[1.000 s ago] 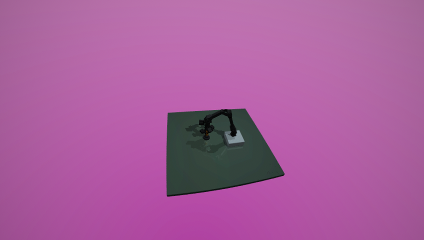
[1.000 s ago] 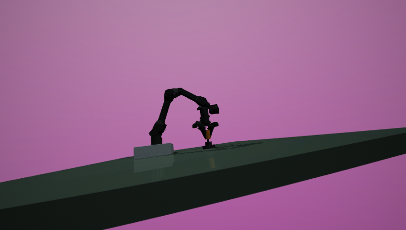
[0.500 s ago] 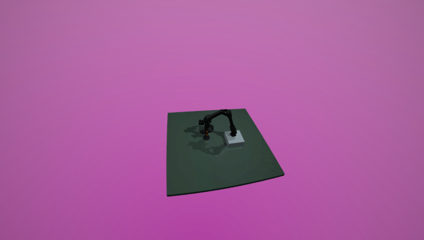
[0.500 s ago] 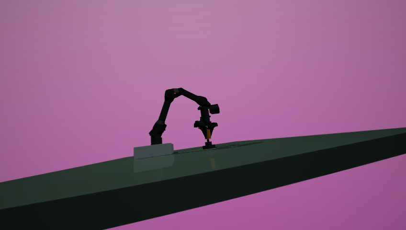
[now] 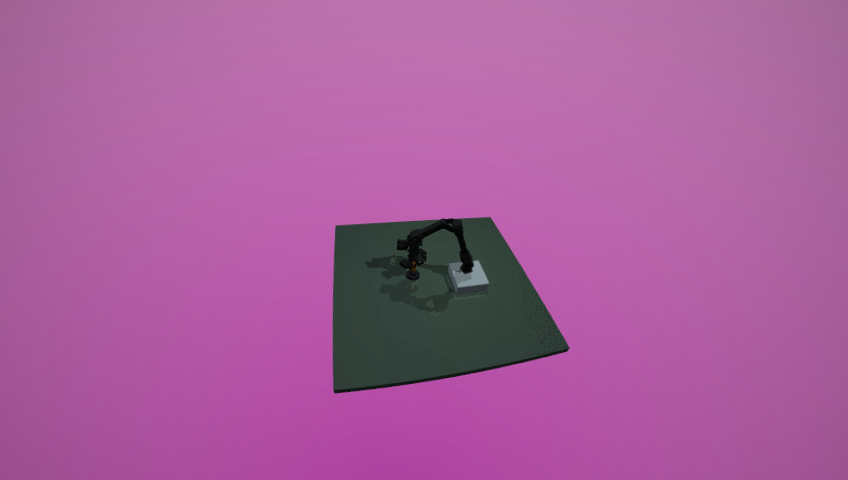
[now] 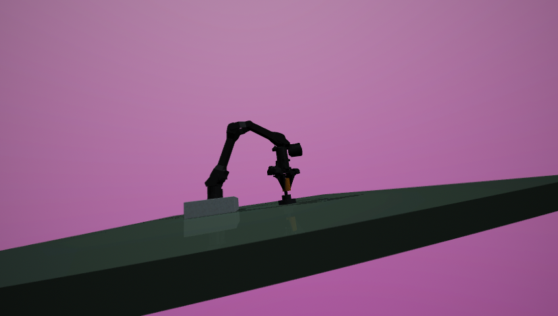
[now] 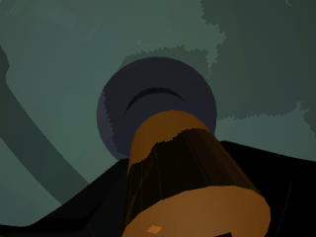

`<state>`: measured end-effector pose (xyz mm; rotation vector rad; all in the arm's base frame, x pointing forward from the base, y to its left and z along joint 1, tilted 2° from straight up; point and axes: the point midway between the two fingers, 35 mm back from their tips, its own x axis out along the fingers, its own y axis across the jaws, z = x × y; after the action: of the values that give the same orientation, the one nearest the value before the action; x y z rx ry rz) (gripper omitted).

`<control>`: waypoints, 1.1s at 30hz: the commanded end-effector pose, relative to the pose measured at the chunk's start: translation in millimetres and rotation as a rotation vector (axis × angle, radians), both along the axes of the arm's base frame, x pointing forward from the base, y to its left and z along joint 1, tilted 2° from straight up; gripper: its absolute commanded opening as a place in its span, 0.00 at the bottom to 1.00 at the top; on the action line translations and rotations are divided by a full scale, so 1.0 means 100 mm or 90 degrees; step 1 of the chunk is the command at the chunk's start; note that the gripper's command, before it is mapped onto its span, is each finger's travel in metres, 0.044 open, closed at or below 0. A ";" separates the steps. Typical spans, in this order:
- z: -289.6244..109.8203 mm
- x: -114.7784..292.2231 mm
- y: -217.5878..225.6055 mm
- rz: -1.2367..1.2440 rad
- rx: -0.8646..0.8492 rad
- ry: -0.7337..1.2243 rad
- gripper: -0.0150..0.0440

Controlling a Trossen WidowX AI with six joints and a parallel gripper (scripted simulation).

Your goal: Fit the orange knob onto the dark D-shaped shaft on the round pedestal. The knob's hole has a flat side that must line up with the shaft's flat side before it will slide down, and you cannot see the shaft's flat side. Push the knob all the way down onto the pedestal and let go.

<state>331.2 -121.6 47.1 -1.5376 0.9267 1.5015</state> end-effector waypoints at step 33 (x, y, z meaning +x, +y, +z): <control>0.05 -0.03 0.00 0.242 -0.012 -0.006 0.25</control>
<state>325.5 -119.5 49.1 -1.7485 0.7186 1.7097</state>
